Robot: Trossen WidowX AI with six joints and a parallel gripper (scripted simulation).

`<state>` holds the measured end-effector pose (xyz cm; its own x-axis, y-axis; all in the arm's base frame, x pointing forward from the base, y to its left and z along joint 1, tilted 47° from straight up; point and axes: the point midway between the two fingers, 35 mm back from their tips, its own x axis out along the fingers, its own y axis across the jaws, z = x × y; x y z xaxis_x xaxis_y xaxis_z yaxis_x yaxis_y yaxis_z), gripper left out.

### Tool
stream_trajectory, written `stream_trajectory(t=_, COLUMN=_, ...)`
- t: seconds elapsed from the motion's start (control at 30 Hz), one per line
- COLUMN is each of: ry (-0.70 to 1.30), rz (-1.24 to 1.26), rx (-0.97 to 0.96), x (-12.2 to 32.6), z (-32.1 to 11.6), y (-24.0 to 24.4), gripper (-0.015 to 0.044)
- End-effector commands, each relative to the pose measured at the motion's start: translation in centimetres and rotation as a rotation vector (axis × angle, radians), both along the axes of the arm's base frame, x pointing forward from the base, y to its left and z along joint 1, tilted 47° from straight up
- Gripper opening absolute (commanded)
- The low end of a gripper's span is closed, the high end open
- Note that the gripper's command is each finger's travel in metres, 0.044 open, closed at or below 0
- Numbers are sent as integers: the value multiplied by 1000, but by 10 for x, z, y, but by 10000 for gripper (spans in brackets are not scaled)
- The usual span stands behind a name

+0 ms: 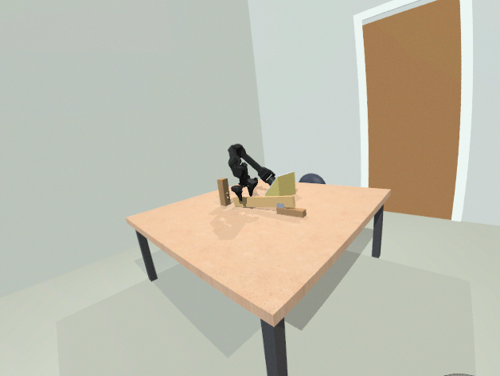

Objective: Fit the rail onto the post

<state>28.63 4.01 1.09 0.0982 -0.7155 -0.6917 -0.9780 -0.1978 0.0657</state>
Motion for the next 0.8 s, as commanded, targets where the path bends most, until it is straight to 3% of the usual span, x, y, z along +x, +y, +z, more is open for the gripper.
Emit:
stream_trajectory(t=0.0, ry=8, rz=1, rx=-9, x=-1, z=-5, y=-7, gripper=440)
stream_trajectory(t=0.67, ry=7, rz=0, rx=-13, x=-1, z=-24, y=-29, gripper=440)
stream_trajectory(t=0.77, ry=7, rz=0, rx=-13, x=-1, z=-24, y=-29, gripper=361)
